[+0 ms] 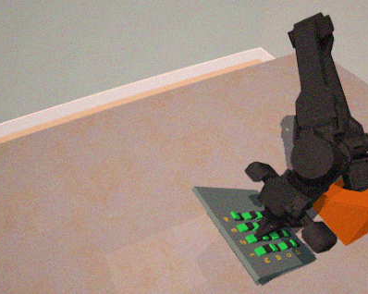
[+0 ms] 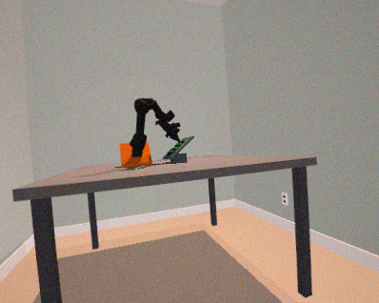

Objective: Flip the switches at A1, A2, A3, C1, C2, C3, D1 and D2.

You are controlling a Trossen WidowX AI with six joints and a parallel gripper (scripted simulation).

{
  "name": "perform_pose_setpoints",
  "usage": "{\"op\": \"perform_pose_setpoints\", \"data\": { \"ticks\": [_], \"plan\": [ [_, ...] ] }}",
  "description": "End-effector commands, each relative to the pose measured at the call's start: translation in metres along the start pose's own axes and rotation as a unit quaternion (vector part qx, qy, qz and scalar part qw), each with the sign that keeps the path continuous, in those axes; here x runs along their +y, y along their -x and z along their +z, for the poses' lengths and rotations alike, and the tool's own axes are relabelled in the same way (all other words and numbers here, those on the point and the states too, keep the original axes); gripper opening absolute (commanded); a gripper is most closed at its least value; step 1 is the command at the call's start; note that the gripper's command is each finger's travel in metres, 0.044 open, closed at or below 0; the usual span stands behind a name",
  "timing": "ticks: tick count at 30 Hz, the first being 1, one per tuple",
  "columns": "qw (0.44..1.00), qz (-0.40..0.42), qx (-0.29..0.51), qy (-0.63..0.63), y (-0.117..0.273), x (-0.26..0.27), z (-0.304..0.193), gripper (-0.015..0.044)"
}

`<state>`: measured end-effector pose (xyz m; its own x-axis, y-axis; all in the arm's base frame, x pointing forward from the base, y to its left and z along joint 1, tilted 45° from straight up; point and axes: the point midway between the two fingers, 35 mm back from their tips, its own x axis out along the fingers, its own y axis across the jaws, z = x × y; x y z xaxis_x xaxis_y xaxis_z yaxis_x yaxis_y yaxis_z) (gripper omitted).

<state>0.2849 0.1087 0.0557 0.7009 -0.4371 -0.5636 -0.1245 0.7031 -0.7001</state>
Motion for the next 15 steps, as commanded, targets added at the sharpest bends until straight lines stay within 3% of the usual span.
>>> {"op": "perform_pose_setpoints", "data": {
  "ticks": [1,15],
  "plan": [
    [1.0,0.001,0.002,0.004,-0.0014,0.0005,-0.0016,0.0],
    [1.0,0.001,0.002,0.004,-0.0033,0.0005,-0.0016,0.0]
  ]
}}
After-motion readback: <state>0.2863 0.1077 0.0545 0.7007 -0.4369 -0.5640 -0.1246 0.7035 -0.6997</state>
